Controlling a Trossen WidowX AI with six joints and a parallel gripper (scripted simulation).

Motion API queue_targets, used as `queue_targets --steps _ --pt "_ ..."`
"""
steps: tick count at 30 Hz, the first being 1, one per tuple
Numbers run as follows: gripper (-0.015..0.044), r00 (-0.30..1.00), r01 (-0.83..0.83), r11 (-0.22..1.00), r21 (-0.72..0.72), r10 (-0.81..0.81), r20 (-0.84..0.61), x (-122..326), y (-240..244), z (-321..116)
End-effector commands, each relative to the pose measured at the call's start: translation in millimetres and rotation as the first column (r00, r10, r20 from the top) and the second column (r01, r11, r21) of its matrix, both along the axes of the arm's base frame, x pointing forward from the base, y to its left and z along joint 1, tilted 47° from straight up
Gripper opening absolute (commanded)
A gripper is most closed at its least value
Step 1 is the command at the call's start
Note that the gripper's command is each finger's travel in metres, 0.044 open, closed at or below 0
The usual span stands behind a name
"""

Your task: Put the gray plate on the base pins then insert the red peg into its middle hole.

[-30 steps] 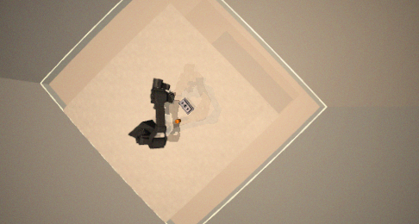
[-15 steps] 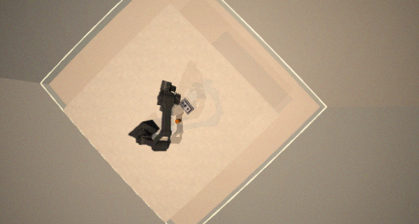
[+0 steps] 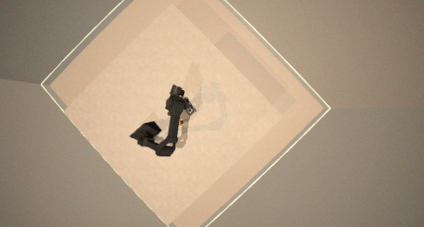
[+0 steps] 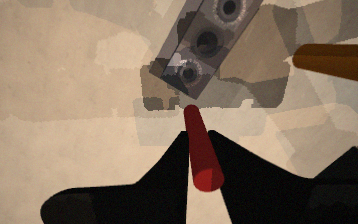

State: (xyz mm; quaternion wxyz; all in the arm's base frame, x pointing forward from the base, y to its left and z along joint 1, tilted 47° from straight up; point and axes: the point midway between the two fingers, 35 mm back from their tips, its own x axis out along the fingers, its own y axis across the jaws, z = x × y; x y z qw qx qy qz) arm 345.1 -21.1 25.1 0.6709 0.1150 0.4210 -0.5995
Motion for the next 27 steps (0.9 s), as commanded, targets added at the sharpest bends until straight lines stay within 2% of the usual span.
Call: queue_targets --steps 1,15,27 --pt "0.0 1.0 -0.001 1.0 -0.008 0.001 0.001 3 -9 9" --pt "0.0 1.0 0.006 1.0 -0.026 -0.006 0.0 9 -41 38" --pt "0.0 1.0 0.006 1.0 -0.027 -0.006 -0.001 10 -42 39"
